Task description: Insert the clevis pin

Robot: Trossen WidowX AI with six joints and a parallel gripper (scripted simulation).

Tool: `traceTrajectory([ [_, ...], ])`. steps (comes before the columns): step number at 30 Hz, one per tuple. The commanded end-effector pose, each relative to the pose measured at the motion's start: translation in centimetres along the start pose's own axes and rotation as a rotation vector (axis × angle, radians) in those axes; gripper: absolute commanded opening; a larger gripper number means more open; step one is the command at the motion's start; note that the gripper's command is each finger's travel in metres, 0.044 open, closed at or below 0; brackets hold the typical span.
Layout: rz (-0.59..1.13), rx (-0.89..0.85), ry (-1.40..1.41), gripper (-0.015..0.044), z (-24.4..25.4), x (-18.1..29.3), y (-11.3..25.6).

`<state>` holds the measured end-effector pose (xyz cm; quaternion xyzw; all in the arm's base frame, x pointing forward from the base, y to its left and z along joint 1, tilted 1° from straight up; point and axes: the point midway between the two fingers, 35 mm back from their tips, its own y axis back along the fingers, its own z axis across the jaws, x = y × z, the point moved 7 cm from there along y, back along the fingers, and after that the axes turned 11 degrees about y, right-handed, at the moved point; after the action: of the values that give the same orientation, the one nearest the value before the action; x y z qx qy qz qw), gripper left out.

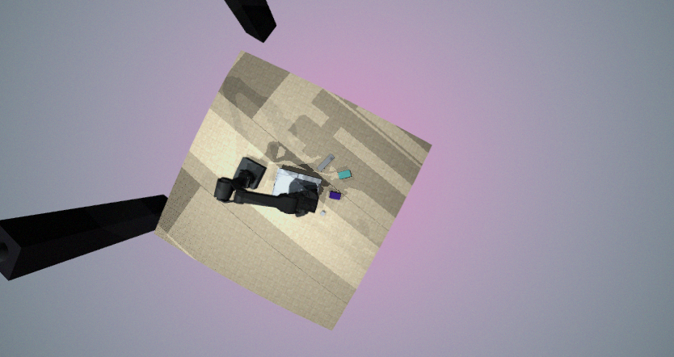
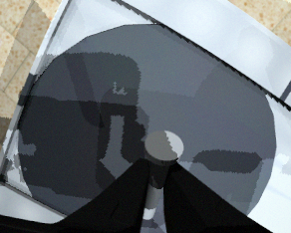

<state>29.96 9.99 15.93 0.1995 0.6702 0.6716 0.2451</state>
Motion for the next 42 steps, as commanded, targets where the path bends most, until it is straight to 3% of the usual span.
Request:
traceTrajectory([
  [1,0.013,-0.004,-0.093,0.0,0.5,0.5,0.3],
  [15,-0.008,0.014,-0.22,0.0,1.0,1.3,0.6],
  [42,-0.742,0.248,-0.208,0.0,3.7,7.8,-2.3],
])
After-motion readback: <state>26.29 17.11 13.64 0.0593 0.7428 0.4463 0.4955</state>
